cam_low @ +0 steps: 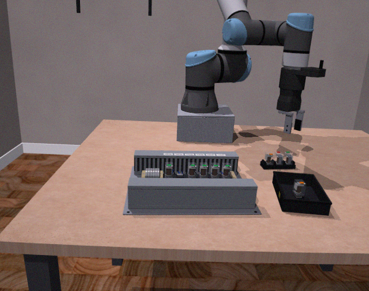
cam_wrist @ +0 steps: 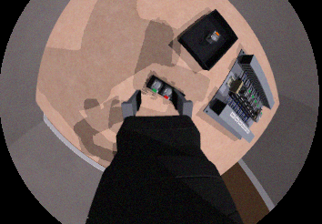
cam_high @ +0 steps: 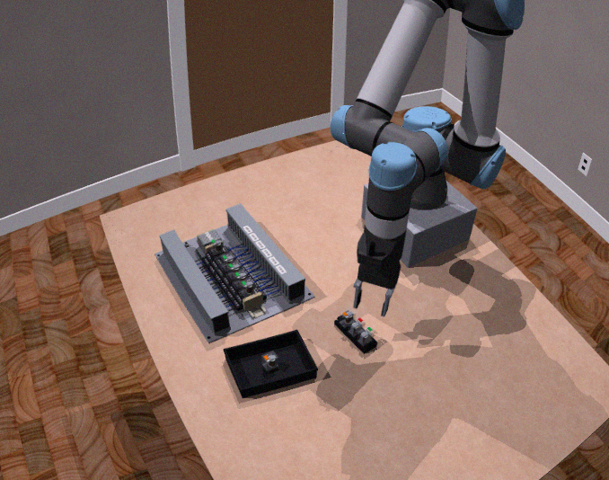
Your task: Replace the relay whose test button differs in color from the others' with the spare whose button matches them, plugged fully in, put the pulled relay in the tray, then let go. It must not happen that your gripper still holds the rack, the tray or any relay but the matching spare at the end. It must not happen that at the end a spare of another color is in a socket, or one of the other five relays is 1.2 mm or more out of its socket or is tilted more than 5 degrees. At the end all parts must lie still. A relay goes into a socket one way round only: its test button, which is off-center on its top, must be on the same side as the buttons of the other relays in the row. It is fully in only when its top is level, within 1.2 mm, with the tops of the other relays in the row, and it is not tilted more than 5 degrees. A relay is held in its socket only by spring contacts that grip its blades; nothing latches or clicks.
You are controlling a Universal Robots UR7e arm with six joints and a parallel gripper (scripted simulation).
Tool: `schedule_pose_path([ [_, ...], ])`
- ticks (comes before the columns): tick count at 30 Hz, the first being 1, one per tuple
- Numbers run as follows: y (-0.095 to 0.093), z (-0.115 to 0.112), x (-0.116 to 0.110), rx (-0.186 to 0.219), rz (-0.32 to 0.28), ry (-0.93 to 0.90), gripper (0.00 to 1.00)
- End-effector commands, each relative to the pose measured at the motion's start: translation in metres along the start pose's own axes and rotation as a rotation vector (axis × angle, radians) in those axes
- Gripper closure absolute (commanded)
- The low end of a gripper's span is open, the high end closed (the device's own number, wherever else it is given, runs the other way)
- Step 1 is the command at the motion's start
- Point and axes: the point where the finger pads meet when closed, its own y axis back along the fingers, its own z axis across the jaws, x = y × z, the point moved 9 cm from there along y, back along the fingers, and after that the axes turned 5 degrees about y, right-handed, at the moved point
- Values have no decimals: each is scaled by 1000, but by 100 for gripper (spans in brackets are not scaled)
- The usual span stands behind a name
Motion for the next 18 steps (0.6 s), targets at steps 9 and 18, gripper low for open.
schedule_pose_path([
  [9, 0, 0, 0, -1, 1, -220, 0],
  [18, 0, 0, 0, 0, 1, -350, 0],
])
